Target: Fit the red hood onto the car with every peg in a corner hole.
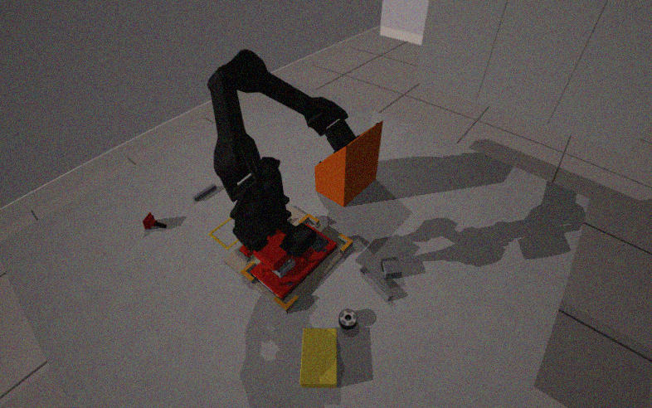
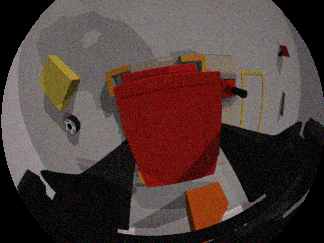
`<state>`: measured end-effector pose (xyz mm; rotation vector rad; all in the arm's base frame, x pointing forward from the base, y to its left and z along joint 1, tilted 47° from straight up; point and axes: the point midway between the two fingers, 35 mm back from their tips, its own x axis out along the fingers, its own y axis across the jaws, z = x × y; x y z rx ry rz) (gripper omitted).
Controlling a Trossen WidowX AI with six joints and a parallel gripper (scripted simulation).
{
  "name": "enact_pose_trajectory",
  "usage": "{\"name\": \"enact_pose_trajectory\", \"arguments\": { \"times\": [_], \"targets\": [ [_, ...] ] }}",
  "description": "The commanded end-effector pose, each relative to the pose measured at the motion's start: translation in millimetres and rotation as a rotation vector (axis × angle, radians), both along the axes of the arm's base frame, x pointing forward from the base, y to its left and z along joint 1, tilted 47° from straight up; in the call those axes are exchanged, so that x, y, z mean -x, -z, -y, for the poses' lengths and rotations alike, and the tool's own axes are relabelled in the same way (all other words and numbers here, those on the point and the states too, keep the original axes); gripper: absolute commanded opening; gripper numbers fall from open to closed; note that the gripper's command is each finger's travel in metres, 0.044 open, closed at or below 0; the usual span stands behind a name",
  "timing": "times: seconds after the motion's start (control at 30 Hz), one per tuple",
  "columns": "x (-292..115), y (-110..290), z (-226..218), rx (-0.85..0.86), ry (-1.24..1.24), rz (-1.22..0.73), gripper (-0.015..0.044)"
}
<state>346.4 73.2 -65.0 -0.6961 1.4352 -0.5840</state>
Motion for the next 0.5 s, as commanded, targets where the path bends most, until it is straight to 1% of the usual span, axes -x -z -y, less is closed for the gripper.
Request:
{"name": "enact_pose_trajectory", "arguments": {
  "times": [0.0,0.27,0.47],
  "targets": [
    [-1,5,3,-0.002,-0.001,0.008,0.0000],
    [-3,32,34,-0.001,-0.001,0.008,0.0000],
    [-3,34,33,-0.001,0.000,0.008,0.0000]
  ]
}}
